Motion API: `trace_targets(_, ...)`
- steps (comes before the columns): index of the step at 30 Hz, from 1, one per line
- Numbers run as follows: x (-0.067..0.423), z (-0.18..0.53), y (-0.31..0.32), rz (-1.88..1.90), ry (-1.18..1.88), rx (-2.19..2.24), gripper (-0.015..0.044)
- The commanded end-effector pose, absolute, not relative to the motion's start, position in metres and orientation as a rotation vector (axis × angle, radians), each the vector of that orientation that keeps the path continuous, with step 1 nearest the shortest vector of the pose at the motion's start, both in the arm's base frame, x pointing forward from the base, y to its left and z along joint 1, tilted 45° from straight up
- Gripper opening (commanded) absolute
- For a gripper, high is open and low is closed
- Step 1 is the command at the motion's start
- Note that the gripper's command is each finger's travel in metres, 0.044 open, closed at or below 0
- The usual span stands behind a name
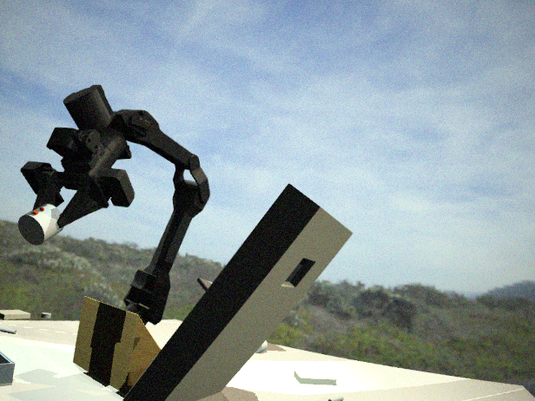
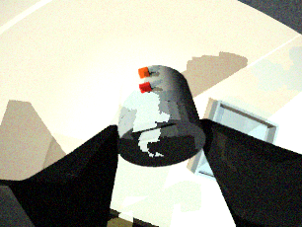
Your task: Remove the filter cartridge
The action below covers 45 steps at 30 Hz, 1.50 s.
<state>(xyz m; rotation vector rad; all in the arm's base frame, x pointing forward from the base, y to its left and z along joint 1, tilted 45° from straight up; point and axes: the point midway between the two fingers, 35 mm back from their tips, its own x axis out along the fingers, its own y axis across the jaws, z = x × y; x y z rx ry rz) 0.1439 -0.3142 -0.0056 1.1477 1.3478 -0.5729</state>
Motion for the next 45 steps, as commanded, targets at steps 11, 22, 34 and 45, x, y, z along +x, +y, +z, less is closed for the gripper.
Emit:
trace_targets(11, 0.06, -0.07, -0.306, -0.882, 1.393, 1.253, 0.0)
trace_targets(22, -0.004, -0.111, -0.275, -1.125, 1.425, 1.332, 0.0)
trace_targets(34, -0.034, -0.129, -0.253, -1.268, 1.433, 1.378, 0.0)
trace_targets(45, -0.037, -0.174, -0.212, -1.269, 1.434, 1.377, 0.0)
